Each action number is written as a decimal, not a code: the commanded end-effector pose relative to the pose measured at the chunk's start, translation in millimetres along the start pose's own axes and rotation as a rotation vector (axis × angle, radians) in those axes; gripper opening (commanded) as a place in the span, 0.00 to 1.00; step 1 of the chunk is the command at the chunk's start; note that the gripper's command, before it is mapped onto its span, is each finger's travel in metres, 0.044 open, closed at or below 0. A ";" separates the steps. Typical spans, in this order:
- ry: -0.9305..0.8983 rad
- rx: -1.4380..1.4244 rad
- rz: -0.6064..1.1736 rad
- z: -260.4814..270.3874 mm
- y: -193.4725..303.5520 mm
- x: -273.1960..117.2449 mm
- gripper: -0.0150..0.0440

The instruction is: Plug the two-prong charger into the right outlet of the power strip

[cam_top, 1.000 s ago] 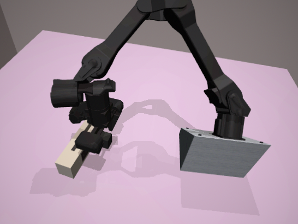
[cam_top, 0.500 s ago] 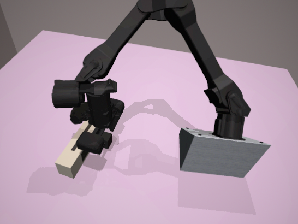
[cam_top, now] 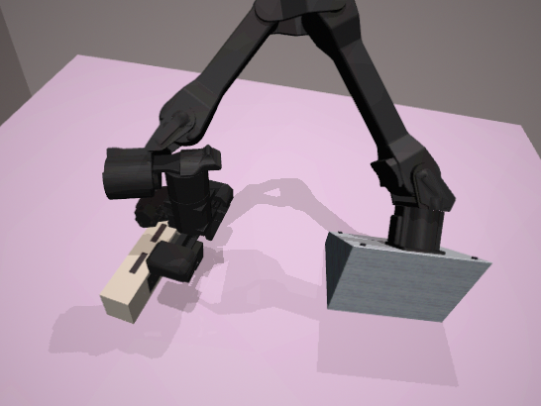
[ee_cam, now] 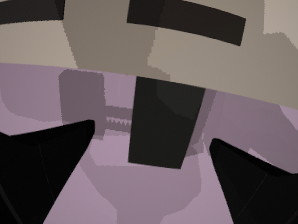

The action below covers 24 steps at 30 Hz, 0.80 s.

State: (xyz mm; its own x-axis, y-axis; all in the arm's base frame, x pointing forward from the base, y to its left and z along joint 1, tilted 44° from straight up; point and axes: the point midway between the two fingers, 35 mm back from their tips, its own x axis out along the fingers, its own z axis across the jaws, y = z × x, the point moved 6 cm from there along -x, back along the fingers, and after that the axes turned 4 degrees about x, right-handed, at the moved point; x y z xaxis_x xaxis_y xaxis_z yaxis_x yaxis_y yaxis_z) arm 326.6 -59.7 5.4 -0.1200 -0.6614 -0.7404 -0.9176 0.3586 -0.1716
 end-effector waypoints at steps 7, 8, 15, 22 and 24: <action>0.003 0.000 0.005 -0.7 14.0 2.1 1.00; 0.003 0.000 0.005 -0.8 15.2 2.1 1.00; 0.003 0.000 0.006 -1.2 23.1 2.6 1.00; 0.003 -0.001 0.006 -1.8 31.0 3.1 1.00; 0.003 -0.001 0.006 -2.0 33.3 3.2 1.00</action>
State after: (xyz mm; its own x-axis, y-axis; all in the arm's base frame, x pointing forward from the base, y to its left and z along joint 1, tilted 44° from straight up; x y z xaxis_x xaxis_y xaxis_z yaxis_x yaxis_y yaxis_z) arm 301.3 -52.2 0.7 -0.1204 -0.6639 -0.7380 -0.9181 0.3573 -0.1717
